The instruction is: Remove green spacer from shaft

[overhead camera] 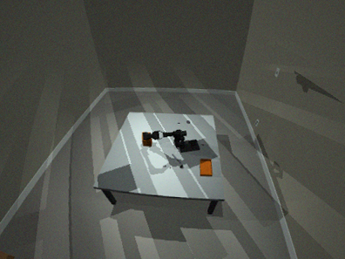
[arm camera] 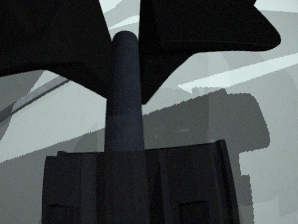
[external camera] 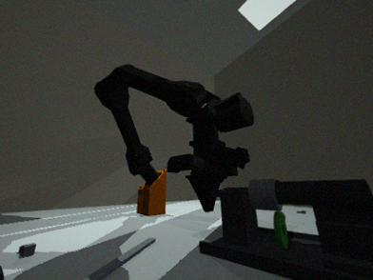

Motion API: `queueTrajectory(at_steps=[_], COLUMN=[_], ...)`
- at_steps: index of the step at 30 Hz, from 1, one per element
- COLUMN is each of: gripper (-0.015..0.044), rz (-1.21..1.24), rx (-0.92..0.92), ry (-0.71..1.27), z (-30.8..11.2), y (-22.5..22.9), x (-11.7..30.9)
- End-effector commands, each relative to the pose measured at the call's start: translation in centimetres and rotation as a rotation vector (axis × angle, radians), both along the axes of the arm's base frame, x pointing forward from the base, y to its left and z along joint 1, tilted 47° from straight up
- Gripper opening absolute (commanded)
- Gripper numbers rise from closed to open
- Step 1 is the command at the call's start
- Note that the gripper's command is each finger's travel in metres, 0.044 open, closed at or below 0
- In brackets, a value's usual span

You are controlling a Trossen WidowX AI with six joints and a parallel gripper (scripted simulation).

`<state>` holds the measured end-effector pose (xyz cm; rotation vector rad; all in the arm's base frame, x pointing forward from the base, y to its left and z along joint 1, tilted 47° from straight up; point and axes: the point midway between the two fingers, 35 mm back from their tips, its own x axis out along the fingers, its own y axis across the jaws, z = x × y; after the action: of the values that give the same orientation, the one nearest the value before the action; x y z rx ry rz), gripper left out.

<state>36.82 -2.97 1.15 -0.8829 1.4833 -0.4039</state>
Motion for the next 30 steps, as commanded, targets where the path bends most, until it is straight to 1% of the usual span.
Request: queueTrajectory(at_steps=[1,30], gripper=[0.0,0.0], rz=[0.002,0.002], rx=[0.003,0.003], ry=[-0.002,-0.003], z=[-0.1,-0.2], y=[0.2,0.5], x=[0.3,1.3])
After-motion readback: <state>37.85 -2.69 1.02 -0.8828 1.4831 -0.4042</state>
